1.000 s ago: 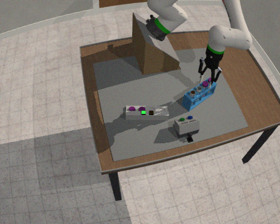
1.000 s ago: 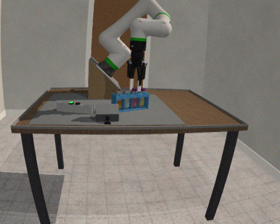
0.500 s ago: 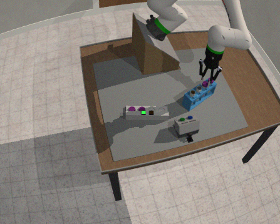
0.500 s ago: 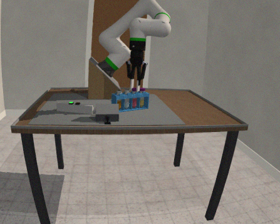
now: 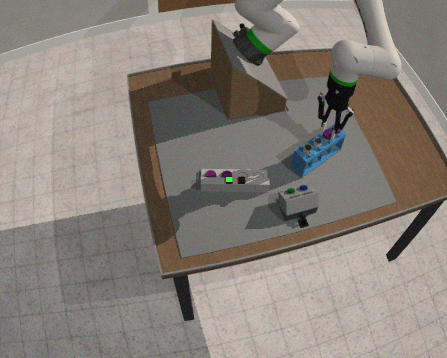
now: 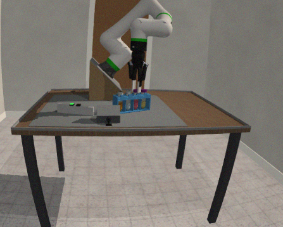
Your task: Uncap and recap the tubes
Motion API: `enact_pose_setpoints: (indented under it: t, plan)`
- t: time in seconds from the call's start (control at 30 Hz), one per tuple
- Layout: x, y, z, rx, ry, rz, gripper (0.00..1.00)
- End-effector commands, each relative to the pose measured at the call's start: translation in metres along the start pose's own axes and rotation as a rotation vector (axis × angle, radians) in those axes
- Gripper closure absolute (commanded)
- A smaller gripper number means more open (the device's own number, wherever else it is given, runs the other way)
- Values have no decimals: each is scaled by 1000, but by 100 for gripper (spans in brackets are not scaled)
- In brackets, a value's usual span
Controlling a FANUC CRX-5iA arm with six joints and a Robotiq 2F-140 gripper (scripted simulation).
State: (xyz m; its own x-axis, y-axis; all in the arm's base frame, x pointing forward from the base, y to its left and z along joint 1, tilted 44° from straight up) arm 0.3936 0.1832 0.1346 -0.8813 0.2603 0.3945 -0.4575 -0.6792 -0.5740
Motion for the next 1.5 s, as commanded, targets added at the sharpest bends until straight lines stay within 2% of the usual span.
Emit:
enact_pose_setpoints:
  t: [0.0, 0.07, 0.13, 0.5, 0.8, 0.83, 1.27, 1.47]
  plan:
    - [0, -1, 0, 5, 4, -242, 100]
    - [0, -1, 0, 5, 4, -342, 100]
    - [0, -1, 0, 5, 4, -342, 100]
    - [0, -1, 0, 4, 5, -889, 100]
    - [0, -1, 0, 4, 5, -889, 100]
    - [0, -1, 0, 4, 5, -889, 65]
    - [0, -1, 0, 4, 5, -849, 65]
    - [0, -1, 0, 4, 5, -609, 65]
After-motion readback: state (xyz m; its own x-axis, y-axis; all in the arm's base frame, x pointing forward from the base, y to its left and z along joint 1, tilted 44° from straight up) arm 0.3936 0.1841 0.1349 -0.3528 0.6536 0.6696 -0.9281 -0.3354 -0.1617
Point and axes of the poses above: the point where the finger pads meet when closed, its own z axis back along the fingers, its own y axis across the jaws, x = y × z, the point moved 5 cm from there along z, back along the fingers, and after that the axes turned 11 degrees about z, right-handed, at the moved point
